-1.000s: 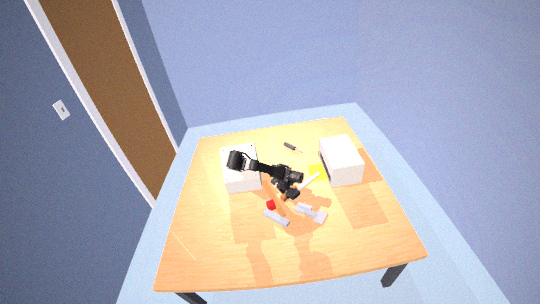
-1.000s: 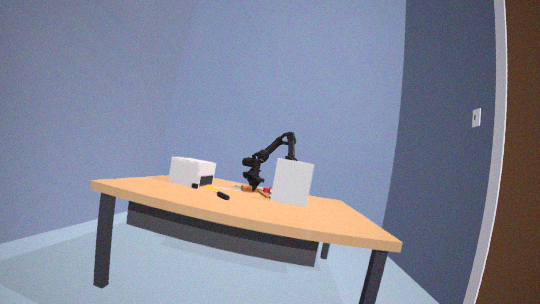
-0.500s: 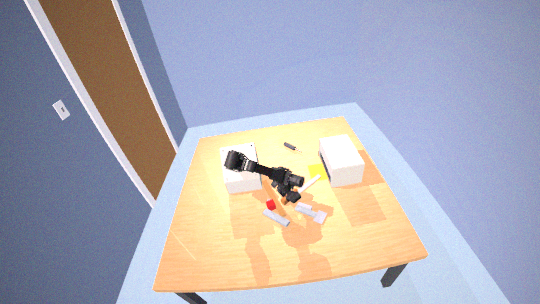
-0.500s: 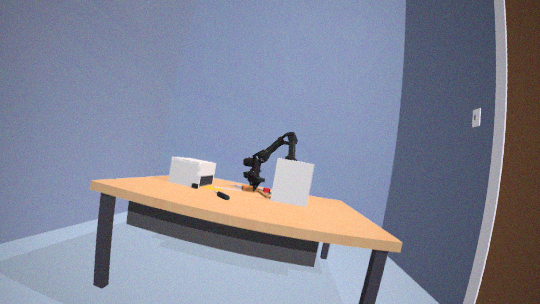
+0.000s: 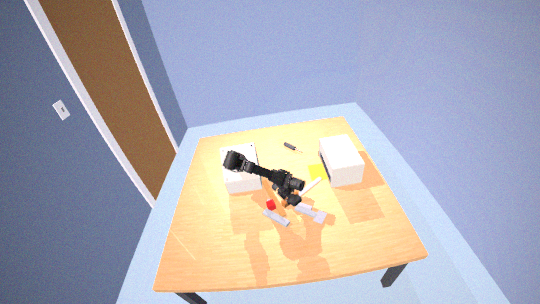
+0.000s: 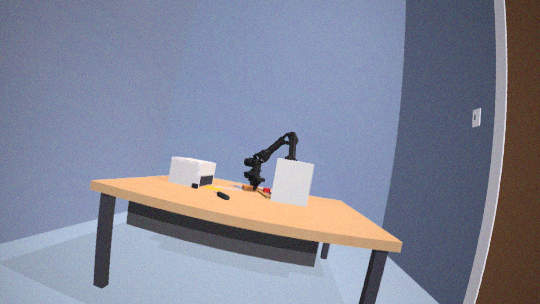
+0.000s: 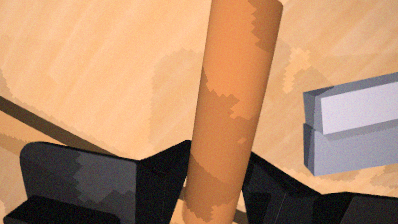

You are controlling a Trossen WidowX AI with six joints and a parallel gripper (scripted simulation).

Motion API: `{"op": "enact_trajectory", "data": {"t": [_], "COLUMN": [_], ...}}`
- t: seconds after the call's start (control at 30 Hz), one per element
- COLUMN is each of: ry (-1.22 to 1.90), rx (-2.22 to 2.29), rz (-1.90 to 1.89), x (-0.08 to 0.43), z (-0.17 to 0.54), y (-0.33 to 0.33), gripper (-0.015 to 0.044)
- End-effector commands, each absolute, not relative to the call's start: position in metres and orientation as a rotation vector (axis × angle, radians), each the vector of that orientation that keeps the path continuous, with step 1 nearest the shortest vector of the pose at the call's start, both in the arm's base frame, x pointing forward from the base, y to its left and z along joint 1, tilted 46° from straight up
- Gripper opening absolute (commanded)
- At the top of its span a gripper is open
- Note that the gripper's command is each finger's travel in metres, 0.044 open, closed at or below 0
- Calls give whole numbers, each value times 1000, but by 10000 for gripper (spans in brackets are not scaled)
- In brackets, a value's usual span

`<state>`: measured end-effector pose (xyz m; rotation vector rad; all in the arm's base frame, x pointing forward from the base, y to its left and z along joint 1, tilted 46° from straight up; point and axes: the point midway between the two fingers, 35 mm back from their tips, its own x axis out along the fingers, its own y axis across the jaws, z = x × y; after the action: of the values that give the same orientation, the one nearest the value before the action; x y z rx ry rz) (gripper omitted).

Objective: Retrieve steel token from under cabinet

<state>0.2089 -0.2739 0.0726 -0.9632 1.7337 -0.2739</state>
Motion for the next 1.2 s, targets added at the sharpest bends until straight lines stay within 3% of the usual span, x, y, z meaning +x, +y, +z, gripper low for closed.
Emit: {"op": "enact_trajectory", "data": {"t": [0.0, 1.1, 1.17], "ry": [1726, 1714, 1721], "rx": [-967, -941, -947], "rz": [-288, -321, -309], "x": [210, 211, 210], "z": [81, 100, 99], "y": [-280, -297, -297], "gripper": [0, 0, 53]}}
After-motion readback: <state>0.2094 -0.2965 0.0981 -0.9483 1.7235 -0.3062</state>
